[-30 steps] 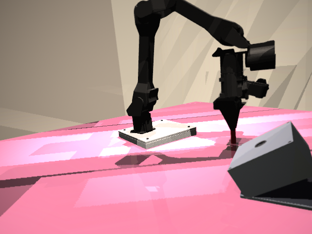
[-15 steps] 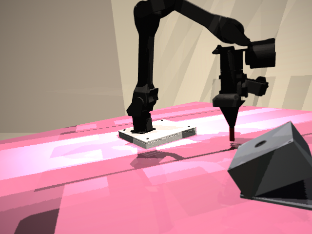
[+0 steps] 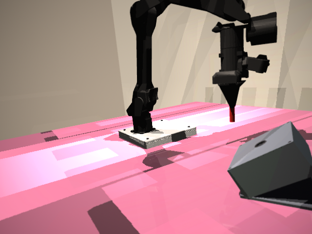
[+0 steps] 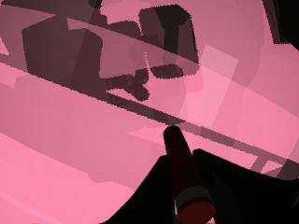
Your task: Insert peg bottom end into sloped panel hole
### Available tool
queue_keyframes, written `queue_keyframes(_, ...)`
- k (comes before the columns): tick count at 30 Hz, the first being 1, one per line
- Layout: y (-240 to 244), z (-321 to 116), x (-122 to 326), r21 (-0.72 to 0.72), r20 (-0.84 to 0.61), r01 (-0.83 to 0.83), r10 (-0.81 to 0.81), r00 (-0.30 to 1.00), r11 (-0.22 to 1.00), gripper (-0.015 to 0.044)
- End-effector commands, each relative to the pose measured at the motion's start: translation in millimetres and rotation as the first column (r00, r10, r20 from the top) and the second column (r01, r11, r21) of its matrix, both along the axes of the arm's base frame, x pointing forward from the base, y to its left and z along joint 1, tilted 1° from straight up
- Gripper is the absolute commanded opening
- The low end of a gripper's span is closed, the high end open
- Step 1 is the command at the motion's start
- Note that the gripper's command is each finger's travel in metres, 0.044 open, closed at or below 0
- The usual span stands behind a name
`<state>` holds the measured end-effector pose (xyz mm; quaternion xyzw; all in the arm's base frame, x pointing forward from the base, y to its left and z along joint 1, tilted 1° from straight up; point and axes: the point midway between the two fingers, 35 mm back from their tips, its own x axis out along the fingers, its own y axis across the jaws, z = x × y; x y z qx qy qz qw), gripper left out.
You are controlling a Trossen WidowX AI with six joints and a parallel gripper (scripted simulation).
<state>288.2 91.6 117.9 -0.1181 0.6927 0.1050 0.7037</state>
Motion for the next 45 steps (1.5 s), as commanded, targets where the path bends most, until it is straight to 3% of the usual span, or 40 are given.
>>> queue_keyframes(1, 0, 15, 0, 0.006, 0.007, 0.002, -0.002, 1.000, 1.000, 0.0000)
queue_keyframes(45, -42, 29, 28, 0.138, 0.071, 0.269, -0.280, 0.957, 0.953, 0.0000)
